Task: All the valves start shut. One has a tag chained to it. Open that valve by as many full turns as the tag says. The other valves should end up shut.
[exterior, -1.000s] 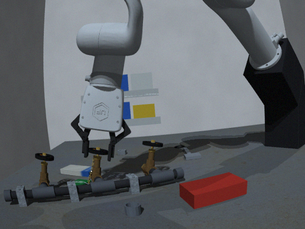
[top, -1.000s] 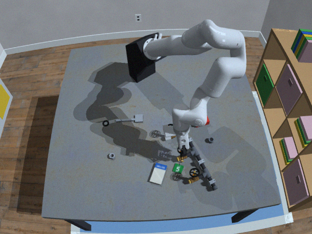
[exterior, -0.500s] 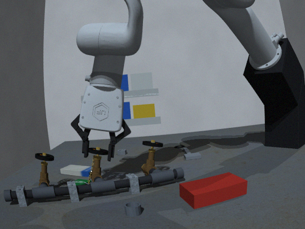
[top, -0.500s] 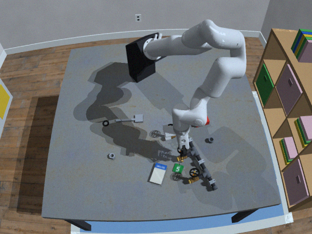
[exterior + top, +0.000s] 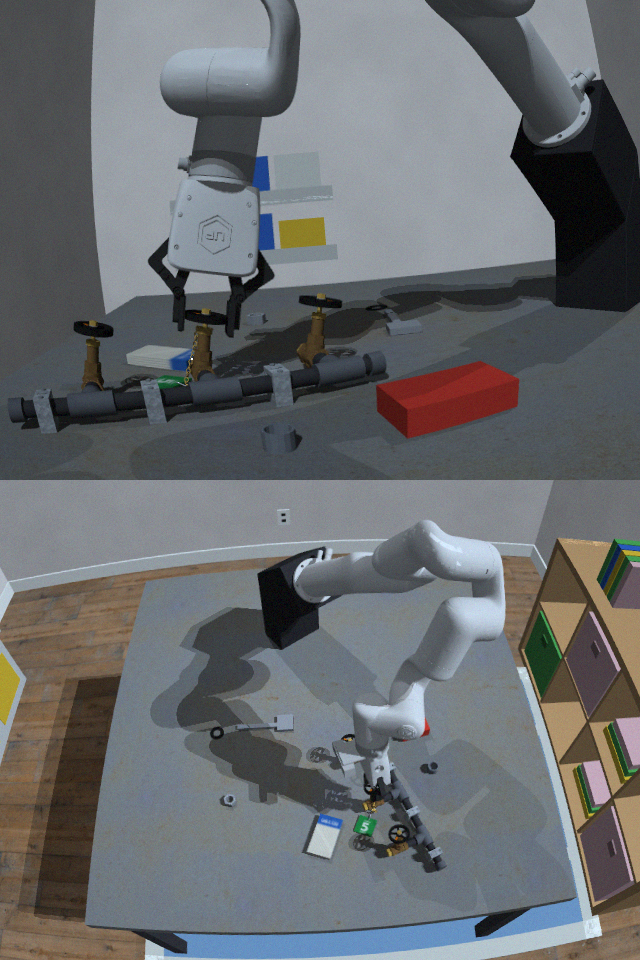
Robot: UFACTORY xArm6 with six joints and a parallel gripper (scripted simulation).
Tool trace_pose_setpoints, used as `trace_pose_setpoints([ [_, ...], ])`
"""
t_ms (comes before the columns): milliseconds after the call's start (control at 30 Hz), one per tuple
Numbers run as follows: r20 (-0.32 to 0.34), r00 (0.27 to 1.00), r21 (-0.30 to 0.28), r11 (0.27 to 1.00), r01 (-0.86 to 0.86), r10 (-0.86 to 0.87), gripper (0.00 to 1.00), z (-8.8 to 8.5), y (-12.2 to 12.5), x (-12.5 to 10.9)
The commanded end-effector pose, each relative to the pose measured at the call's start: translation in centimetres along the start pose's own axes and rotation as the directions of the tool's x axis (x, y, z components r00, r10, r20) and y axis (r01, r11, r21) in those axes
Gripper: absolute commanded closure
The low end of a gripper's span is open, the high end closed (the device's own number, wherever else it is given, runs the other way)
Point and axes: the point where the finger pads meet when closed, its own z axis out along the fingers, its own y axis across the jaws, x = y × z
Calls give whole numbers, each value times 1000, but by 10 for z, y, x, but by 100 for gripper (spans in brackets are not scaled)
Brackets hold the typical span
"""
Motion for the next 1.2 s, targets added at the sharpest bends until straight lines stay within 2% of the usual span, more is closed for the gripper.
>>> trace_pose_setpoints([
  [0,-3,990,7,990,144,-144,100,0,-1,0],
  [67,-3,990,7,990,144,-144,100,0,-1,0],
  [233,-5,934,6,934,358,-358,100,0,-1,0],
  [333,-6,865,5,865,501,-501,100,0,-1,0],
  [567,0,634,-2,634,773,-773,100,0,-1,0],
  [633,0,634,-2,634,773,-773,100,0,-1,0],
  [667,-7,520,2,520,854,-854,100,0,-1,0],
  [800,7,372,-6,372,928,-928,100,0,-1,0],
  [1133,34,-111,-3,-112,994,-993,100,0,-1,0],
  [1167,34,-111,-3,-112,994,-993,100,0,-1,0],
])
